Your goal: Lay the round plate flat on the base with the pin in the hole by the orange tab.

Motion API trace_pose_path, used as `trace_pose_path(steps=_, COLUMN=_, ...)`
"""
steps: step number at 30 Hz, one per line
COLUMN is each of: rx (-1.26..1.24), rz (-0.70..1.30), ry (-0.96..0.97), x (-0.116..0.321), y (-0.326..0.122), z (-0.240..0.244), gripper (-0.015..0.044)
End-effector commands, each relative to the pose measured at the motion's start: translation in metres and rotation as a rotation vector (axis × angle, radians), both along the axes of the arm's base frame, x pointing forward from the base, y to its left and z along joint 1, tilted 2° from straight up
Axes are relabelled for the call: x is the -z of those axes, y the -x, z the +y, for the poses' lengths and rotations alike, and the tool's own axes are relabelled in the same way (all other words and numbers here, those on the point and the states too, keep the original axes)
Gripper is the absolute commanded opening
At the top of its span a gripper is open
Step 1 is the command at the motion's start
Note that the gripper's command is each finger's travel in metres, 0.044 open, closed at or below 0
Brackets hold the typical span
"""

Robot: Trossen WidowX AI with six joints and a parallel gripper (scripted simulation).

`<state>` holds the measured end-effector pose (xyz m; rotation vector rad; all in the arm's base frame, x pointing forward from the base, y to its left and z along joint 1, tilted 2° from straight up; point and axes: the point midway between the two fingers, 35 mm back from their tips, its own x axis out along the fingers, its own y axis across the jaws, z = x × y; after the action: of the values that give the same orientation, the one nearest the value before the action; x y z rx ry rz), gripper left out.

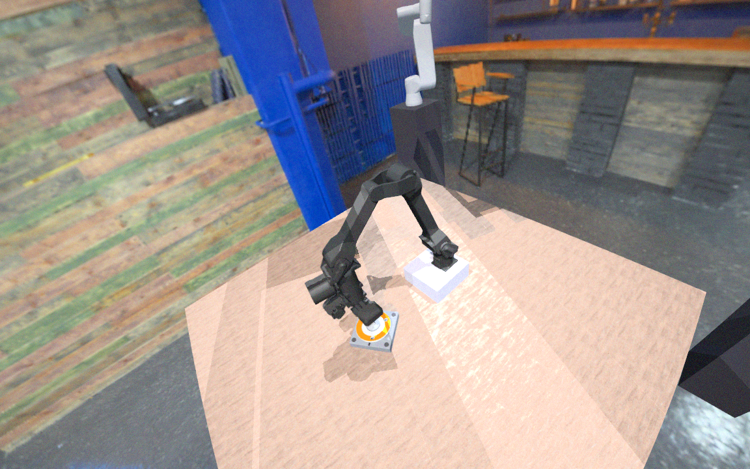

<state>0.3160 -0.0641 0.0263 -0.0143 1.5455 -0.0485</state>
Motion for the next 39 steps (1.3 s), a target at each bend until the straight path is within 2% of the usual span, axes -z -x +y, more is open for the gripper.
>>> trace_pose_path(steps=1, rx=0.000, rz=-0.025, ry=-0.001, x=0.000, y=-0.008, z=0.001, gripper=0.0000)
trace_pose_path(steps=22, rx=0.000, rz=-0.025, ry=-0.001, x=0.000, y=-0.010, z=0.001, gripper=0.0000)
trace_pose_path(steps=39, rx=0.000, rz=-0.027, ry=-0.002, x=-0.002, y=-0.028, z=0.010, gripper=0.0000)
